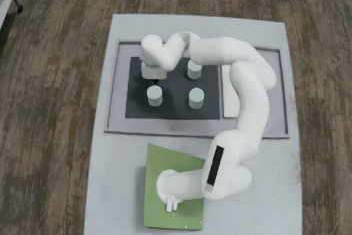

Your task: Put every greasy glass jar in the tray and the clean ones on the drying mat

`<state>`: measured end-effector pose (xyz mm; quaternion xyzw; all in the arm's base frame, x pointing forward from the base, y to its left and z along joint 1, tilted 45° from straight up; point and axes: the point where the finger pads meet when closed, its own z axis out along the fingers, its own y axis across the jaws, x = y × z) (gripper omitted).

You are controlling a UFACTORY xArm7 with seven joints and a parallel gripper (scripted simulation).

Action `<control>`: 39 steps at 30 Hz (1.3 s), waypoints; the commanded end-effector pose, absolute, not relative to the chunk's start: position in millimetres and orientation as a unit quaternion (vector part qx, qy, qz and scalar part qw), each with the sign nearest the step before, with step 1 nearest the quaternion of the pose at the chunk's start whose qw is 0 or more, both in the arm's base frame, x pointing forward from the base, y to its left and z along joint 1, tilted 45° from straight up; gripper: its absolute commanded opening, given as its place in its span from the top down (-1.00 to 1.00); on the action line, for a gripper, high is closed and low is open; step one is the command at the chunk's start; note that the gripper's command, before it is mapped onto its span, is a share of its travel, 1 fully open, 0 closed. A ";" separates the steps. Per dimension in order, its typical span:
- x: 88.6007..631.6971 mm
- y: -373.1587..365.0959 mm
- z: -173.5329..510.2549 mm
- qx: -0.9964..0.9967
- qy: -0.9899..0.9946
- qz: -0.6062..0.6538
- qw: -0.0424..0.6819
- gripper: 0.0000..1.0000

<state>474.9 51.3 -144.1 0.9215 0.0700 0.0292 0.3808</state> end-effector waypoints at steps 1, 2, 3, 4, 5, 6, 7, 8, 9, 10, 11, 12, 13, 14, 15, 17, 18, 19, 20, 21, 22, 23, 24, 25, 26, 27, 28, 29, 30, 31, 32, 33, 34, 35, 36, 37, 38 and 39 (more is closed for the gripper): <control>476.0 54.3 -143.4 0.922 0.071 0.031 0.379 1.00; 476.0 54.3 -143.4 0.922 0.071 0.031 0.379 1.00; 476.0 54.3 -143.4 0.922 0.071 0.031 0.379 1.00; 476.0 54.3 -143.4 0.922 0.071 0.031 0.379 1.00; 476.0 54.3 -143.4 0.922 0.071 0.031 0.379 1.00; 476.0 54.3 -143.4 0.922 0.071 0.031 0.379 1.00; 476.0 54.3 -143.4 0.922 0.071 0.031 0.379 1.00; 476.0 54.3 -143.4 0.922 0.071 0.031 0.379 1.00; 476.0 54.3 -143.4 0.922 0.071 0.031 0.379 1.00; 476.0 54.3 -143.4 0.922 0.071 0.031 0.379 1.00; 476.0 54.3 -143.4 0.922 0.071 0.031 0.379 1.00; 476.0 54.3 -143.4 0.922 0.071 0.031 0.379 1.00; 476.0 54.3 -143.4 0.922 0.071 0.031 0.379 1.00; 476.0 54.3 -143.4 0.922 0.071 0.031 0.379 1.00; 476.0 54.3 -143.4 0.922 0.071 0.031 0.379 1.00; 476.0 54.3 -143.4 0.922 0.071 0.031 0.379 1.00; 476.0 54.3 -143.4 0.922 0.071 0.031 0.379 1.00; 476.0 54.3 -143.4 0.922 0.071 0.031 0.379 1.00; 476.0 54.3 -143.4 0.922 0.071 0.031 0.379 1.00; 476.0 54.3 -143.4 0.922 0.071 0.031 0.379 1.00; 476.0 54.3 -143.4 0.922 0.071 0.031 0.379 1.00; 476.0 54.3 -143.4 0.922 0.071 0.031 0.379 1.00; 476.0 54.3 -143.4 0.922 0.071 0.031 0.379 1.00; 476.0 54.3 -143.4 0.922 0.071 0.031 0.379 1.00; 476.0 54.3 -143.4 0.922 0.071 0.031 0.379 1.00; 476.0 54.3 -143.4 0.922 0.071 0.031 0.379 1.00; 476.0 54.3 -143.4 0.922 0.071 0.031 0.379 1.00; 476.0 54.3 -143.4 0.922 0.071 0.031 0.379 1.00; 476.0 54.3 -143.4 0.922 0.071 0.031 0.379 -1.00; 476.0 54.3 -143.4 0.922 0.071 0.031 0.379 -1.00; 476.0 54.3 -143.4 0.922 0.071 0.031 0.379 -1.00; 476.0 54.3 -143.4 0.922 0.071 0.031 0.379 -1.00; 476.0 54.3 -143.4 0.922 0.071 0.031 0.379 -1.00; 476.0 54.3 -143.4 0.922 0.071 0.031 0.379 -1.00; 476.0 54.3 -143.4 0.922 0.071 0.031 0.379 -1.00; 476.0 54.3 -143.4 0.922 0.071 0.031 0.379 -1.00; 476.0 54.3 -143.4 0.922 0.071 0.031 0.379 -1.00; 476.0 54.3 -143.4 0.922 0.071 0.031 0.379 -1.00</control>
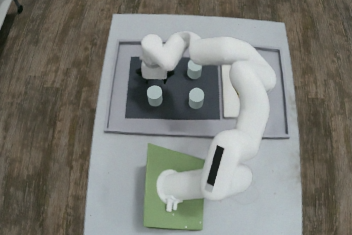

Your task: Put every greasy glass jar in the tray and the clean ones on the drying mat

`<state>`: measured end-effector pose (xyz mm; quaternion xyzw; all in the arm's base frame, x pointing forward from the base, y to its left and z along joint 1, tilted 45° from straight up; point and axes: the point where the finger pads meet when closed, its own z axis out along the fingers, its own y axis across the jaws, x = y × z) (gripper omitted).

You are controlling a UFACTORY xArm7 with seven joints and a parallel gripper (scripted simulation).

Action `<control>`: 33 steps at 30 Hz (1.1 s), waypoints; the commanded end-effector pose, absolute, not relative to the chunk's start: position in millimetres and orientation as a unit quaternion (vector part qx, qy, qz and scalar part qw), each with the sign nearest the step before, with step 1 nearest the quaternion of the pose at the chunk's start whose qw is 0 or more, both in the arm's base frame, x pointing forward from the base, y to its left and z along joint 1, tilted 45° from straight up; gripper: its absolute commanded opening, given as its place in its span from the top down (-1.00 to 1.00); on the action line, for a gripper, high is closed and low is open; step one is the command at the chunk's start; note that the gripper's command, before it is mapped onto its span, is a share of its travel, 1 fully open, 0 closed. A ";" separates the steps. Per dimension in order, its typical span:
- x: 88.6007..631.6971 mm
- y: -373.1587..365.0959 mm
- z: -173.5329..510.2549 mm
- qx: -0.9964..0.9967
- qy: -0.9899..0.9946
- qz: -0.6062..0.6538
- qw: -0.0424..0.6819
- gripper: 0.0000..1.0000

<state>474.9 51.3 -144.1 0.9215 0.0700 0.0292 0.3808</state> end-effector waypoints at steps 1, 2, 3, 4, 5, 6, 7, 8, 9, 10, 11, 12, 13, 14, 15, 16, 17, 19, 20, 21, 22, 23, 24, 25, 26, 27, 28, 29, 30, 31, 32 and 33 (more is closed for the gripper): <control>476.0 54.3 -143.4 0.922 0.071 0.031 0.379 -1.00; 476.0 54.3 -143.4 0.922 0.071 0.031 0.379 -1.00; 476.0 54.3 -143.4 0.922 0.071 0.031 0.379 -1.00; 476.0 54.3 -143.4 0.922 0.071 0.031 0.379 -1.00; 476.0 54.3 -143.4 0.922 0.071 0.031 0.379 -1.00; 476.0 54.3 -143.4 0.922 0.071 0.031 0.379 -1.00; 476.0 54.3 -143.4 0.922 0.071 0.031 0.379 -1.00; 476.0 54.3 -143.4 0.922 0.071 0.031 0.379 -1.00; 476.0 54.3 -143.4 0.922 0.071 0.031 0.379 -1.00; 476.0 54.3 -143.4 0.922 0.071 0.031 0.379 -1.00; 476.0 54.3 -143.4 0.922 0.071 0.031 0.379 -1.00; 476.0 54.3 -143.4 0.922 0.071 0.031 0.379 -1.00; 475.1 59.6 -137.9 0.922 0.071 0.031 0.379 -1.00; 474.3 64.9 -132.5 0.922 0.071 0.031 0.379 -1.00; 473.4 70.2 -127.1 0.922 0.071 0.031 0.379 -1.00; 472.6 75.5 -121.6 0.922 0.071 0.031 0.379 -1.00; 471.7 80.8 -116.2 0.922 0.071 0.031 0.379 -1.00; 470.0 91.4 -105.4 0.922 0.071 0.031 0.379 -1.00; 469.2 96.7 -99.9 0.922 0.071 0.031 0.379 -1.00; 468.3 102.1 -94.5 0.922 0.071 0.031 0.379 -1.00; 467.5 107.4 -89.1 0.922 0.071 0.031 0.379 -1.00; 467.5 107.4 -89.1 0.922 0.071 0.031 0.379 -1.00; 474.5 110.7 -91.2 0.922 0.071 0.031 0.379 -1.00; 481.6 114.1 -93.4 0.922 0.071 0.031 0.379 -1.00; 481.6 114.1 -93.4 0.922 0.071 0.031 0.379 -1.00; 481.6 114.1 -93.4 0.922 0.071 0.031 0.379 -1.00; 488.7 117.4 -95.6 0.922 0.071 0.031 0.379 -1.00; 495.8 120.8 -97.8 0.922 0.071 0.031 0.379 -1.00; 502.9 124.1 -99.9 0.922 0.071 0.031 0.379 -1.00; 509.9 127.5 -102.1 0.922 0.071 0.031 0.379 -1.00; 517.0 130.8 -104.3 0.922 0.071 0.031 0.379 -1.00; 524.1 134.2 -106.4 0.922 0.071 0.031 0.379 -1.00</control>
